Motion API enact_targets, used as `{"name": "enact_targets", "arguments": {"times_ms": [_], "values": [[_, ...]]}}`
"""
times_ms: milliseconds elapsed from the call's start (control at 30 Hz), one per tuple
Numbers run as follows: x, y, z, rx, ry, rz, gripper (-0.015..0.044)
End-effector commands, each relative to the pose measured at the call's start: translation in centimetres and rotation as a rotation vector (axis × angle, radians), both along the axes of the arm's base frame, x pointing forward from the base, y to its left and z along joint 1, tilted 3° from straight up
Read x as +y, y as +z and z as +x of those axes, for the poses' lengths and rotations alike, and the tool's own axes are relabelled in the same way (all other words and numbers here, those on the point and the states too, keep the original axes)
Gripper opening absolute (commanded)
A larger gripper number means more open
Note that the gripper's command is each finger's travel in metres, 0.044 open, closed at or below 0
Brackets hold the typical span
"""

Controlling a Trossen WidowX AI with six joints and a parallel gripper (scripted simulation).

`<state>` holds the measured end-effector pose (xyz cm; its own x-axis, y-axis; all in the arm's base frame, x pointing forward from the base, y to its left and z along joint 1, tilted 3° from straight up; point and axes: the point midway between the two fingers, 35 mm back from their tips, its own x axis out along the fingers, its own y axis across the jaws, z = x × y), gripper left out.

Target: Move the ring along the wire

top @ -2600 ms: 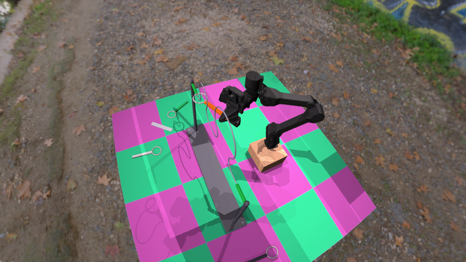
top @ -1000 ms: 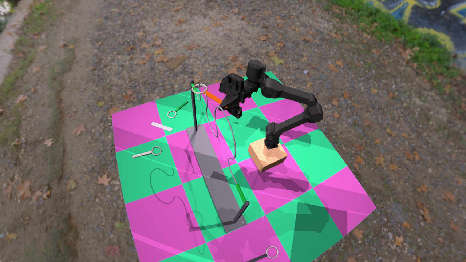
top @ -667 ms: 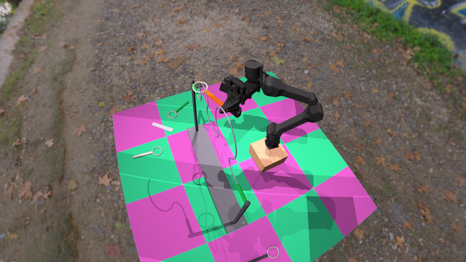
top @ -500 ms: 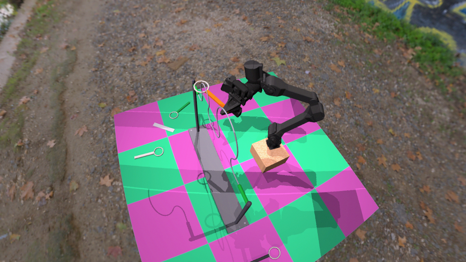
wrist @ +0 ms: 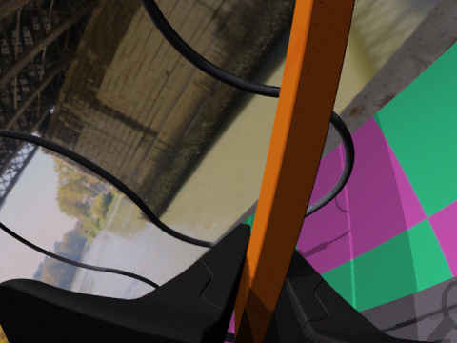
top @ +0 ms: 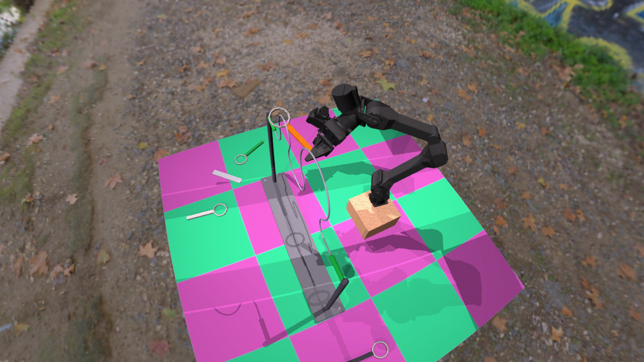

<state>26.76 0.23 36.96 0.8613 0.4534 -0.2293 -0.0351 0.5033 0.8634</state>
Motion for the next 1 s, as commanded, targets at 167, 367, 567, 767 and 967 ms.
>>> {"name": "enact_targets", "arguments": {"times_ms": [167, 367, 567, 767, 967], "values": [[-1.1, -0.7, -0.4, 0.012, 0.040, -0.197, -0.0150], [-1.7, -1.3, -0.4, 0.004, 0.029, -0.328, -0.0150], [-2.3, -1.8, -0.3, -0.005, 0.016, -0.454, -0.0150], [-3.0, -2.3, -0.2, -0.014, 0.002, -0.581, -0.0150], [-3.7, -2.7, -0.1, -0.024, -0.012, -0.707, -0.0150]]}}
